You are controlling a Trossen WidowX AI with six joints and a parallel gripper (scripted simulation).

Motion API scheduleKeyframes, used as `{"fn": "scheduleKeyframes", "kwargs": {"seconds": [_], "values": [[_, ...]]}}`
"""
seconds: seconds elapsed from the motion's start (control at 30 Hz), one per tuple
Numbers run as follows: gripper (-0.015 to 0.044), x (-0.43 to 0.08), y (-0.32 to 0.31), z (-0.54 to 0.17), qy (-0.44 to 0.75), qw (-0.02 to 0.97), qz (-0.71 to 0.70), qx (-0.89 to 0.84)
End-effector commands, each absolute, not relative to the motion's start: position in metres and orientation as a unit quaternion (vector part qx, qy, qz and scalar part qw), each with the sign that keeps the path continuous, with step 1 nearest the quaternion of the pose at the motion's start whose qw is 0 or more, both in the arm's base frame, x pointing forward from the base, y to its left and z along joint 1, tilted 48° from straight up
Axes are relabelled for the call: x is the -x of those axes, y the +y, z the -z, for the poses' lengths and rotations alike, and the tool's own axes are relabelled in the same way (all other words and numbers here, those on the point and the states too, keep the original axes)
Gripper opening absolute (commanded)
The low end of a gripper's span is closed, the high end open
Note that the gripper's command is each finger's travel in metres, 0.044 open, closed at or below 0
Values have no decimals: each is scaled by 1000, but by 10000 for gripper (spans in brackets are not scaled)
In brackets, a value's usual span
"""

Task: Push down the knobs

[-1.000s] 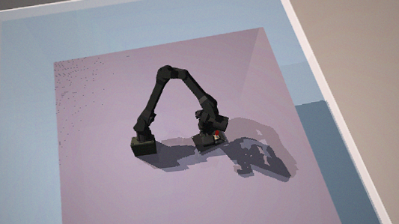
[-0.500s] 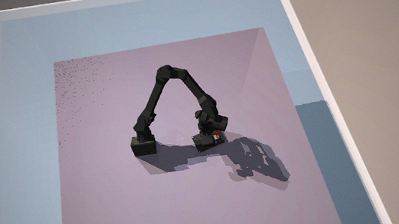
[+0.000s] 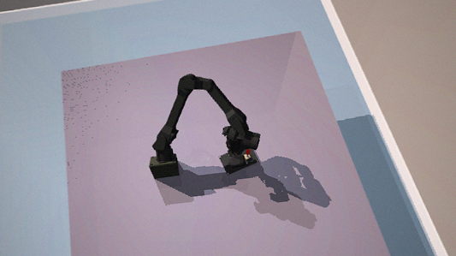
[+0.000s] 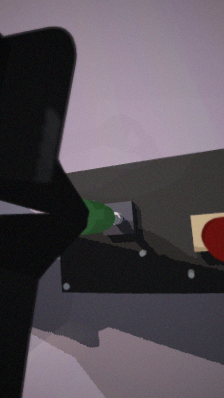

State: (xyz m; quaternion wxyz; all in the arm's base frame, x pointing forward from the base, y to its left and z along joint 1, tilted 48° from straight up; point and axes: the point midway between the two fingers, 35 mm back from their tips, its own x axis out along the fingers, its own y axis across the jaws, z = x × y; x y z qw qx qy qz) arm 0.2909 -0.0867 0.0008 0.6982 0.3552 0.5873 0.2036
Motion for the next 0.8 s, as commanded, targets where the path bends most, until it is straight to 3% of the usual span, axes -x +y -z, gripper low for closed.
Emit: {"fn": "scheduleKeyframes", "kwargs": {"seconds": [0.0,0.77], "values": [[0,-296,-74,9,591,695,-215,-349],[0,-299,-66,16,591,695,-215,-349]]}}
